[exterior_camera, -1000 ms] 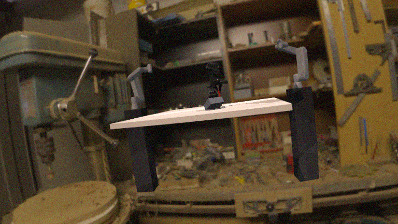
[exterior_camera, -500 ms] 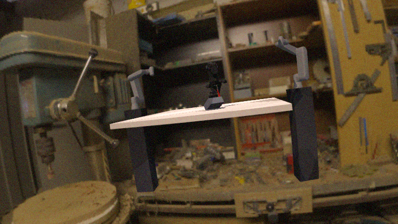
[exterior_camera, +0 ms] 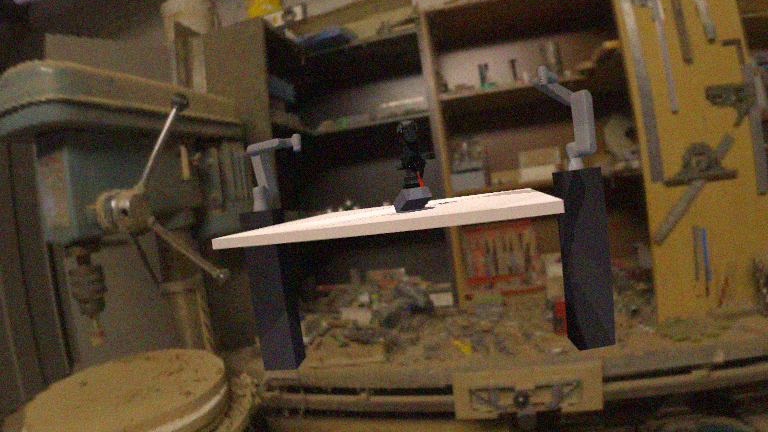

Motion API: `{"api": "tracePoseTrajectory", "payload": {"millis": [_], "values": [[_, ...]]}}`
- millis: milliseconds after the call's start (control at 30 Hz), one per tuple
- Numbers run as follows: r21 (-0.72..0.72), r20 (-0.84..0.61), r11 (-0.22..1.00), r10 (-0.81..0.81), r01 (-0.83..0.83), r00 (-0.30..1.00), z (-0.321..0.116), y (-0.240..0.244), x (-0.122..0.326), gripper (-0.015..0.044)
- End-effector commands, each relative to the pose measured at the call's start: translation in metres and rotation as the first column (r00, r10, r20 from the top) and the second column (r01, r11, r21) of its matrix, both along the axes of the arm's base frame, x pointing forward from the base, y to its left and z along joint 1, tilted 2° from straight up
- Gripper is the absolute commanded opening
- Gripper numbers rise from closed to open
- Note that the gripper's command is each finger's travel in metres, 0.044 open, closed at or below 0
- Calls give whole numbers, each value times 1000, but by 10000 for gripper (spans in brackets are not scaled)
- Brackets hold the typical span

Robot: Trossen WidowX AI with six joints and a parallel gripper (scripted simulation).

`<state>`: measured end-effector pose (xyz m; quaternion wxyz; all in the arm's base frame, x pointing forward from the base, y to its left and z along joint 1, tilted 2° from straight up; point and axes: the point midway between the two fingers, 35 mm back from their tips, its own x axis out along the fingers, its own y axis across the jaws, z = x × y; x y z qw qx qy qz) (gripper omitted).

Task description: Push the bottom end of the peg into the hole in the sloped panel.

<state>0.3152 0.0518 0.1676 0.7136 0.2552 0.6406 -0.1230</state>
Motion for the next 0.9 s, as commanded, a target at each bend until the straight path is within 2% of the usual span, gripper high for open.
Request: {"api": "tracePoseTrajectory", "payload": {"millis": [0,867], "values": [[18,4,999,-50,50,999,2,-2,2,0],[104,-27,932,-347,348,938,8,-15,9,0]]}}
